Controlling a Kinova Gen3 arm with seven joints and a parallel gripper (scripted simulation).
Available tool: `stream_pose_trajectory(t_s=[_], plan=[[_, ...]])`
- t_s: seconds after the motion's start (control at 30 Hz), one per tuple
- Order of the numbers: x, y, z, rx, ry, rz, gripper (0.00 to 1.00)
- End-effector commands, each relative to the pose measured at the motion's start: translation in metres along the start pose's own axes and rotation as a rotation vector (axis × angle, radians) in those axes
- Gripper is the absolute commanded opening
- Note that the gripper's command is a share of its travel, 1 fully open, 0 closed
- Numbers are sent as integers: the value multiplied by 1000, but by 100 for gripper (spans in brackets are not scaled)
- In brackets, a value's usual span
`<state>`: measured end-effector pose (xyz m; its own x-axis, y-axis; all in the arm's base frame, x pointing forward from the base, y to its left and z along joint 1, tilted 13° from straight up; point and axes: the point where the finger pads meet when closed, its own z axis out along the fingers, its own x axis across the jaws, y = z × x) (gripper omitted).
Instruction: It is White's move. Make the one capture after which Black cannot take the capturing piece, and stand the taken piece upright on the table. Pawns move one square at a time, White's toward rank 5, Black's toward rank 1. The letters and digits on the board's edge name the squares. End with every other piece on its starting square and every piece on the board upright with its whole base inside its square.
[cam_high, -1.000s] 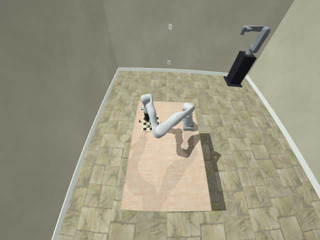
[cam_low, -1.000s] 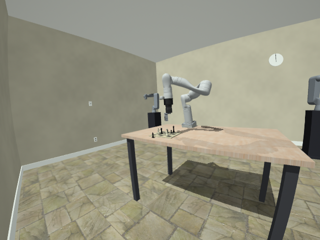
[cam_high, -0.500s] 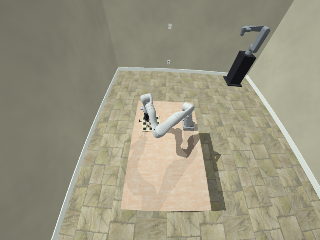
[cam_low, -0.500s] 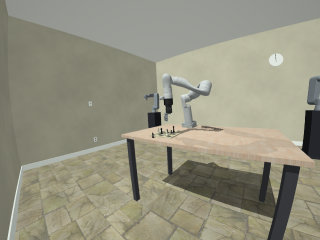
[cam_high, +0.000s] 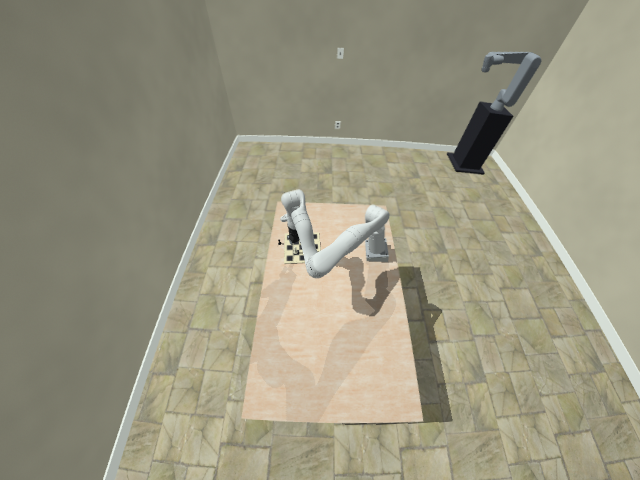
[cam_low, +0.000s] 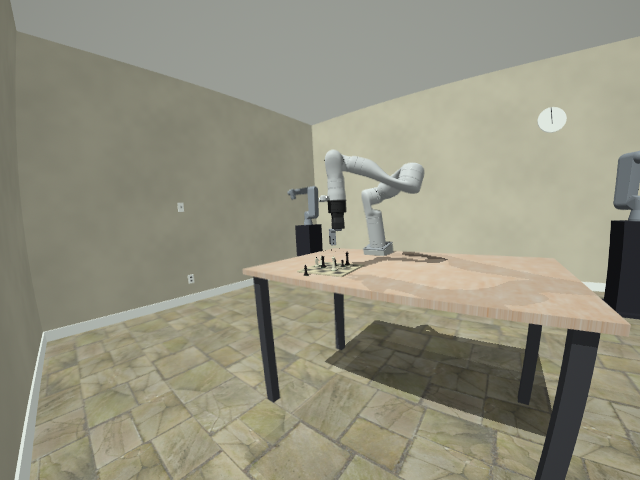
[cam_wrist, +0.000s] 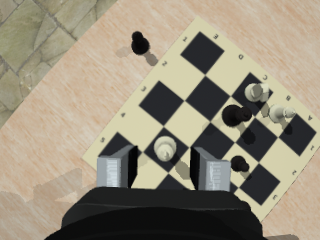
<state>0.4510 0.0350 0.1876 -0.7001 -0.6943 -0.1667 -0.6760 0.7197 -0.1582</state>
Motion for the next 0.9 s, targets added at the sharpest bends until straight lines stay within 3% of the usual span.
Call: stream_pose_trajectory(t_s=[0.0,0.87], plan=[[1,0,4,0,3,0,79],[1,1,34,0,3,0,79]])
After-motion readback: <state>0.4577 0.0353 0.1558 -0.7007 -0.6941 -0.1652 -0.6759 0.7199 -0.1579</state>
